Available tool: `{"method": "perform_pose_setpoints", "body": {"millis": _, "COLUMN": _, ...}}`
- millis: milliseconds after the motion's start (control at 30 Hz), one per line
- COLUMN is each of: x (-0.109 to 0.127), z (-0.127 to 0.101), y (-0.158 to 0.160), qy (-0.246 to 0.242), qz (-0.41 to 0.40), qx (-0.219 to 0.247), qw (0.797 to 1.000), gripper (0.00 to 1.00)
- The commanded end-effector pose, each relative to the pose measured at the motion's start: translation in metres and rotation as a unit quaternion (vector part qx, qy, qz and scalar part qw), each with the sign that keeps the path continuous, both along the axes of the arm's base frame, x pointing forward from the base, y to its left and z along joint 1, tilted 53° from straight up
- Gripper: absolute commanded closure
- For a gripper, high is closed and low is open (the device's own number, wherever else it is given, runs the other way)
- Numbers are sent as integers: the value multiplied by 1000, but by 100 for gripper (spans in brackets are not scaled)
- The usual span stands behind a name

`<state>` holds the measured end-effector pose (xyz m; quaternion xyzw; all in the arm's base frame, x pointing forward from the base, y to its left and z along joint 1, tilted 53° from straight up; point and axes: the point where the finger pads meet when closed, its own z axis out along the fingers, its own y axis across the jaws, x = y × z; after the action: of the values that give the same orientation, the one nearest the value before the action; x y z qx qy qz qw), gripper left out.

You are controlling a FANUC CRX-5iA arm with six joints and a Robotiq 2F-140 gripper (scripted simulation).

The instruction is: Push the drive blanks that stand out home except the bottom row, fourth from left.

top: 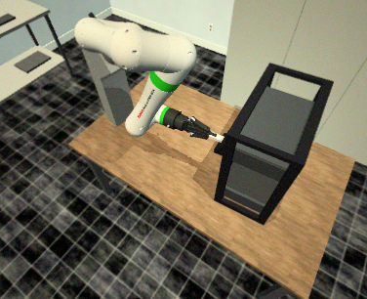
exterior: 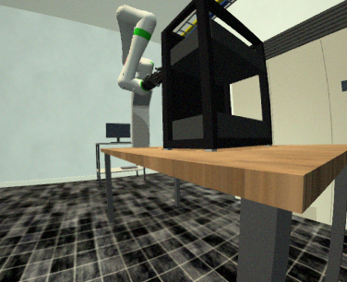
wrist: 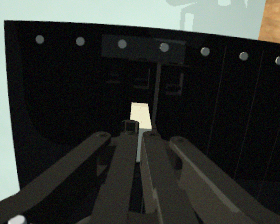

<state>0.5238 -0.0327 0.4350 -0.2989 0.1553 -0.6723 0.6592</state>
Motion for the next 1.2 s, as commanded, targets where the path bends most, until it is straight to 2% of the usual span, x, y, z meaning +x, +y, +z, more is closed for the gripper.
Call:
{"method": "perform_pose_setpoints", "body": {"millis": 0, "x": 1, "z": 2, "y": 0, "qy": 0, "qz": 0, "qx": 0, "qw": 1000, "gripper": 100}}
{"method": "perform_pose_setpoints", "body": {"millis": 1167, "x": 5, "z": 7, "y": 2, "qy": 0, "qz": 0, "qx": 0, "qw": 1000, "gripper": 100}}
